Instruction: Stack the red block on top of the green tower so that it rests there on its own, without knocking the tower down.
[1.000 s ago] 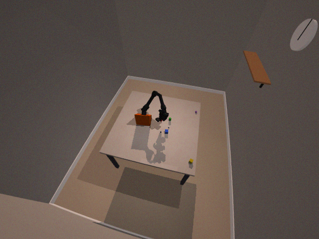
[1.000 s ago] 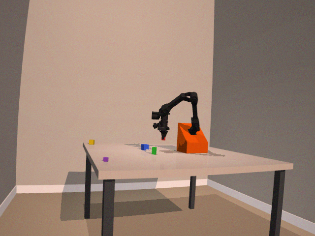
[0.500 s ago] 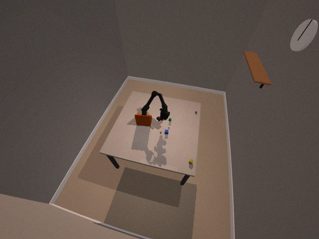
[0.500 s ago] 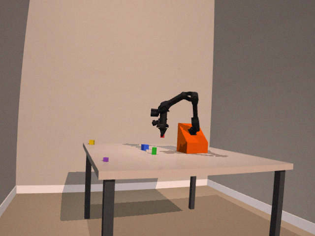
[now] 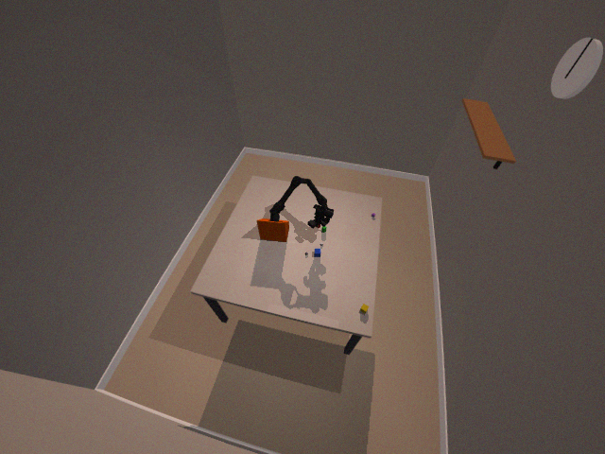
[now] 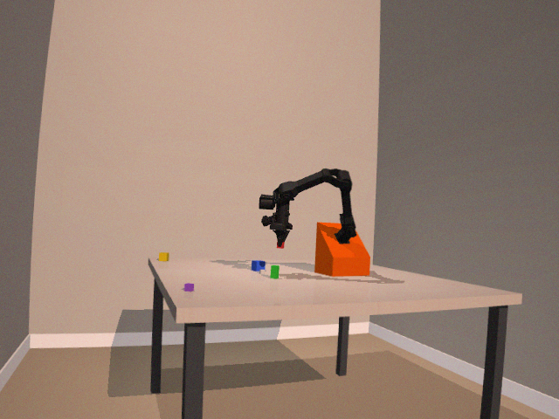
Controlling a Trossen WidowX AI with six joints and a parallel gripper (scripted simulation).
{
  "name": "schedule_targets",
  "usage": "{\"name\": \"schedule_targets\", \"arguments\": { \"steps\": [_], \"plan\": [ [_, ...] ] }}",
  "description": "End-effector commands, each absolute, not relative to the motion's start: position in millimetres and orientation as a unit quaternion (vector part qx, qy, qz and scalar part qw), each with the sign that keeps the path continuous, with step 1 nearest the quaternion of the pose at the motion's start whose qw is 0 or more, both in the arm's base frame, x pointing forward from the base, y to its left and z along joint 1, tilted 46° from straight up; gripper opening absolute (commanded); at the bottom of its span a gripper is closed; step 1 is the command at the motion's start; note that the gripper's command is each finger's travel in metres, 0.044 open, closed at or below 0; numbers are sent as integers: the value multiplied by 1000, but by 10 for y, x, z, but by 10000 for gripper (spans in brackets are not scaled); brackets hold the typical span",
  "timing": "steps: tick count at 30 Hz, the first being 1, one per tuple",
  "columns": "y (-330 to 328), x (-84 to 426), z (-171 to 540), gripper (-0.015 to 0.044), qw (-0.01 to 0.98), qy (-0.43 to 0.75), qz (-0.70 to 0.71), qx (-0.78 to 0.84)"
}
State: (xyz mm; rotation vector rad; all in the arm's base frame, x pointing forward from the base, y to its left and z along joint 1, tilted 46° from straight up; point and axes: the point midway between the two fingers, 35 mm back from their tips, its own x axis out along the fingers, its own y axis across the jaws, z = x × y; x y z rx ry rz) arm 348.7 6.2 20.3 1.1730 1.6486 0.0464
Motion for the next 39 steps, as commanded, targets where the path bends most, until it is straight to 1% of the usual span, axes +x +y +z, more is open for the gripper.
{"name": "schedule_targets", "arguments": {
  "steps": [1, 13, 32, 39],
  "plan": [
    [172, 3640, 313, 0, 531, 690, 23, 491],
    [473, 3973, 599, 0, 526, 690, 26, 497],
    [941, 4011, 155, 0, 525, 690, 27, 497],
    [942, 4011, 154, 0, 525, 690, 27, 497]
  ]
}}
